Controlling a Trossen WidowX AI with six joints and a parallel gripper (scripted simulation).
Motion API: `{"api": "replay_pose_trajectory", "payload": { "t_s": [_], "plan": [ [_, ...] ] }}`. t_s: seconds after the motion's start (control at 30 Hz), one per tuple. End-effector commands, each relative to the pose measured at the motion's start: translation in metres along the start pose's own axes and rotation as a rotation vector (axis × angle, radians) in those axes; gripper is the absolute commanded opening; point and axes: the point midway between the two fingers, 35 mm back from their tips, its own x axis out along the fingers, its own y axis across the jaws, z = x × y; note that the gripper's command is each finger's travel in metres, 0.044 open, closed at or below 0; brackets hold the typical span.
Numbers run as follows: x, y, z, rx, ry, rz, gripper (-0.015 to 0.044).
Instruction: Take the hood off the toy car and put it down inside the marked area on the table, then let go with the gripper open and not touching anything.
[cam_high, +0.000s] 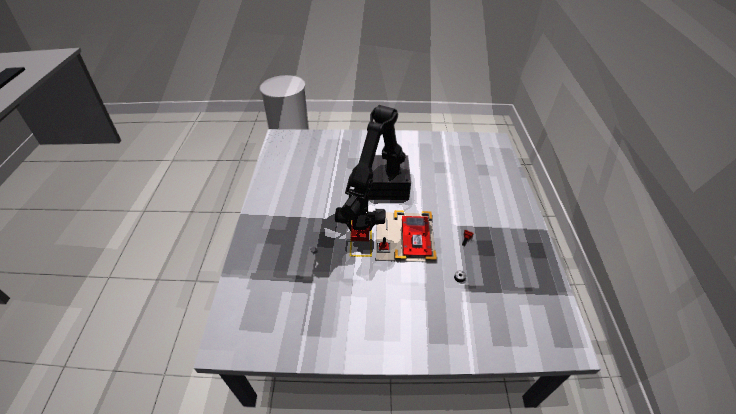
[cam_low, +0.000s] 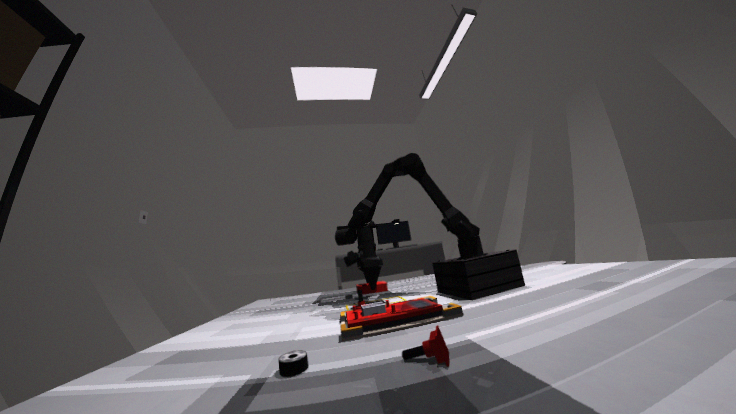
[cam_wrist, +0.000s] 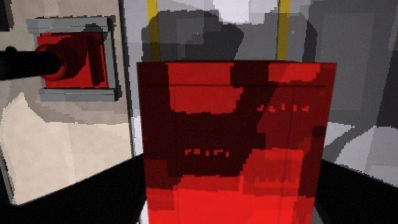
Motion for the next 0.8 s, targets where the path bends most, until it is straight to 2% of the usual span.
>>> {"api": "replay_pose_trajectory", "payload": {
  "t_s": [0.0,0.77],
  "plan": [
    [0.008,0.002,-0.003,-0.004,0.012,0.009,0.0],
    [0.019,0.002,-0.005,-0.004,0.012,0.009,0.0]
  ]
}}
